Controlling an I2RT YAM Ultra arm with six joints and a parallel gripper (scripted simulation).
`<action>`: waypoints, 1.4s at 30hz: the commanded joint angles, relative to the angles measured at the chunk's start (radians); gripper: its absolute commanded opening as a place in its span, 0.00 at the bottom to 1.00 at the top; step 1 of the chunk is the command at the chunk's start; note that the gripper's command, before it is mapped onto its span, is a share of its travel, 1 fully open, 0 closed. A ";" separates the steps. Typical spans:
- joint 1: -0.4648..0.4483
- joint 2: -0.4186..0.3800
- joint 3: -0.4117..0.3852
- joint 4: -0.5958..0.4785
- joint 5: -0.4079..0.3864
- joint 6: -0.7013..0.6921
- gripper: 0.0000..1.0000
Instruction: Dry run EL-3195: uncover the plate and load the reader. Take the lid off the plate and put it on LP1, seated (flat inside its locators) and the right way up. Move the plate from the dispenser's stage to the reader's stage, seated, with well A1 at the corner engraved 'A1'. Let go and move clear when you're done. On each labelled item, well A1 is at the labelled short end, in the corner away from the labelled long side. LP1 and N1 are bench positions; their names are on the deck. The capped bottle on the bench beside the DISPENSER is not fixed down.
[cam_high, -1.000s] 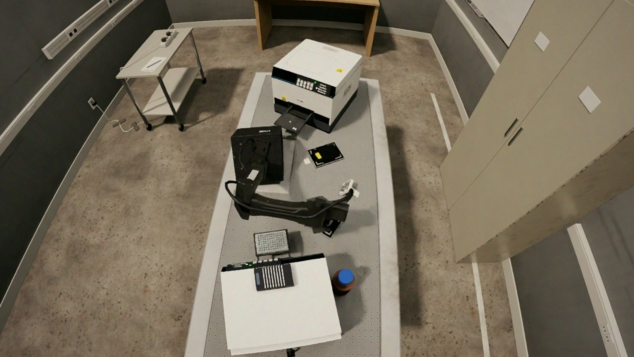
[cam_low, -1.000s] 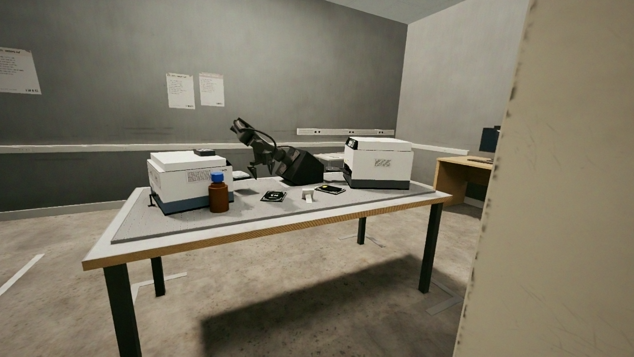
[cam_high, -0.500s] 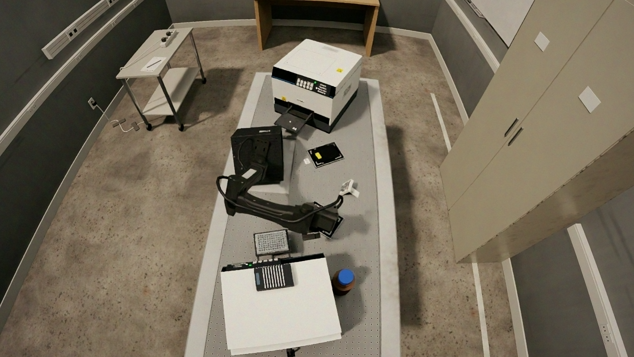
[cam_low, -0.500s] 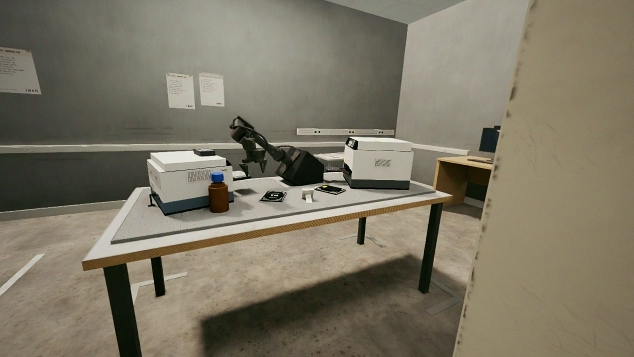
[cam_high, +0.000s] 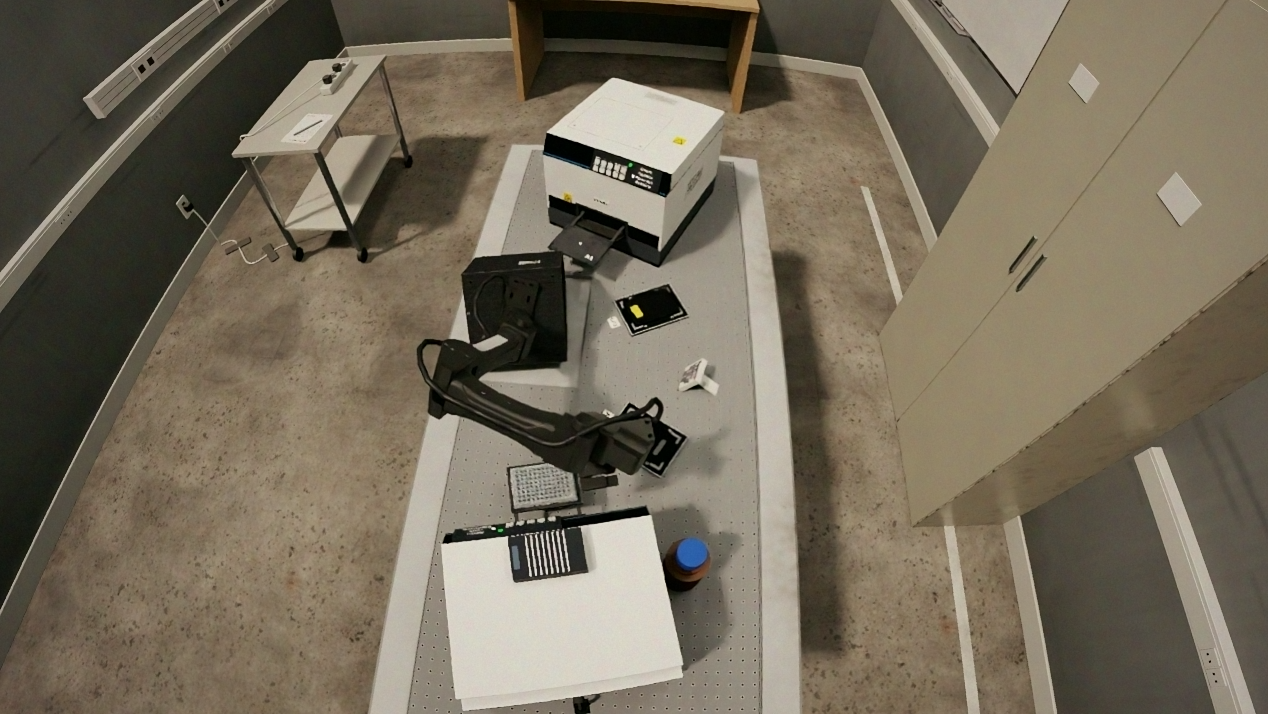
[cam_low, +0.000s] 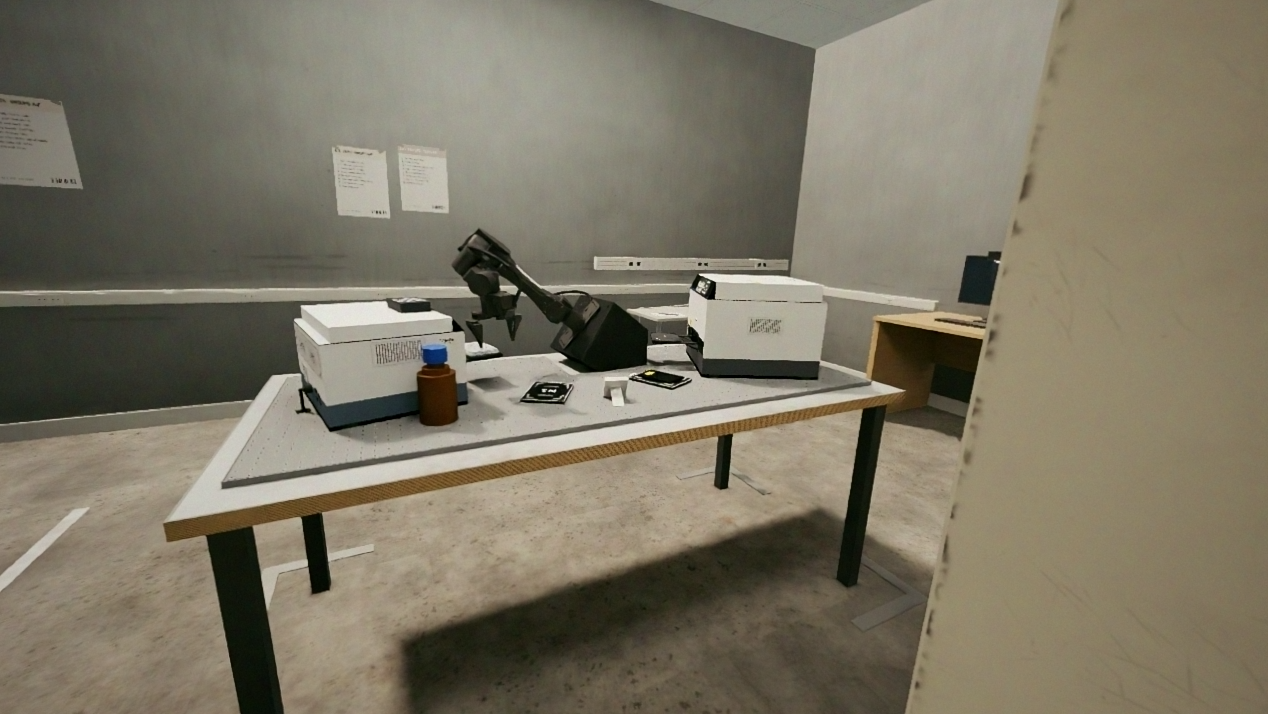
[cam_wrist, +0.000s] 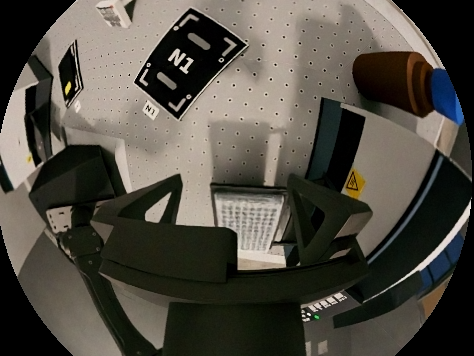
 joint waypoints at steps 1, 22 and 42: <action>-0.022 -0.057 0.025 -0.024 -0.015 -0.050 1.00; -0.134 -0.262 -0.035 -0.068 0.020 -0.203 1.00; -0.219 -0.326 -0.002 -0.073 -0.038 -0.301 1.00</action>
